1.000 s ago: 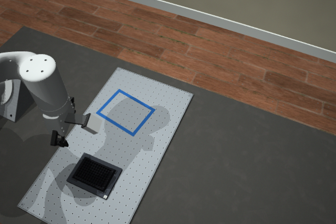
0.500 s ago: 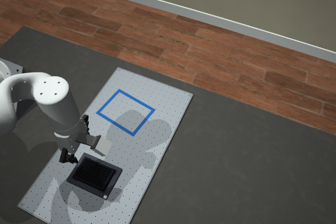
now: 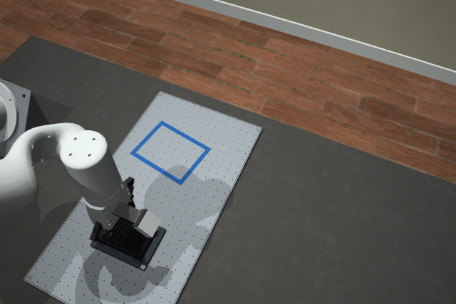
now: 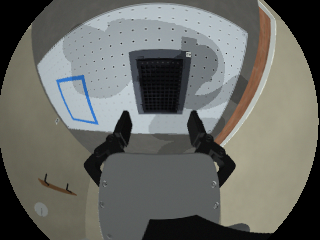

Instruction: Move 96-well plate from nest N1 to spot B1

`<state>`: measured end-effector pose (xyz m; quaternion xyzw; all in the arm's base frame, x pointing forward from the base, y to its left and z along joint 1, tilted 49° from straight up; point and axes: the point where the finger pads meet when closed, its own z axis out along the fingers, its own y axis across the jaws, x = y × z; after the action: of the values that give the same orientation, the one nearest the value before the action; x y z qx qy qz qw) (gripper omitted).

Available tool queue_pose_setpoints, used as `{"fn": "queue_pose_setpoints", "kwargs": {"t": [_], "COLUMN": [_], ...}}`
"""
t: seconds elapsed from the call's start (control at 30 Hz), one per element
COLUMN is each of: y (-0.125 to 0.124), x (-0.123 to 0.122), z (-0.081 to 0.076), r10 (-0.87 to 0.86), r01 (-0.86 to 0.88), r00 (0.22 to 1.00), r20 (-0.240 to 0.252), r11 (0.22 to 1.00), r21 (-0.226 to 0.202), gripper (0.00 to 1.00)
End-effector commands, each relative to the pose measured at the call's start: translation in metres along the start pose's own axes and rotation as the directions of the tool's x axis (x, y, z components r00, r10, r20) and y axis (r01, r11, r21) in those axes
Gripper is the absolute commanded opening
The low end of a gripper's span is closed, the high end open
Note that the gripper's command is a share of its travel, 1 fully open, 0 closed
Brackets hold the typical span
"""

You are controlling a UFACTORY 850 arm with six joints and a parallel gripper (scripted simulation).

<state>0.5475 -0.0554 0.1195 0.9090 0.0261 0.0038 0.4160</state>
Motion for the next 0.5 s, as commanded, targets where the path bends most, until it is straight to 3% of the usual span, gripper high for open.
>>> {"fn": "queue_pose_setpoints", "kwargs": {"t": [0.0,0.47], "y": [0.0013,0.0013], "x": [0.0036,0.0036], "z": [0.0023,0.0056], "r10": [0.001,0.001], "r01": [-0.001,-0.001], "r00": [1.000,1.000], "r20": [-0.002,-0.002], "r11": [1.000,1.000], "r21": [0.000,0.000], "gripper": [1.00,1.00]}}
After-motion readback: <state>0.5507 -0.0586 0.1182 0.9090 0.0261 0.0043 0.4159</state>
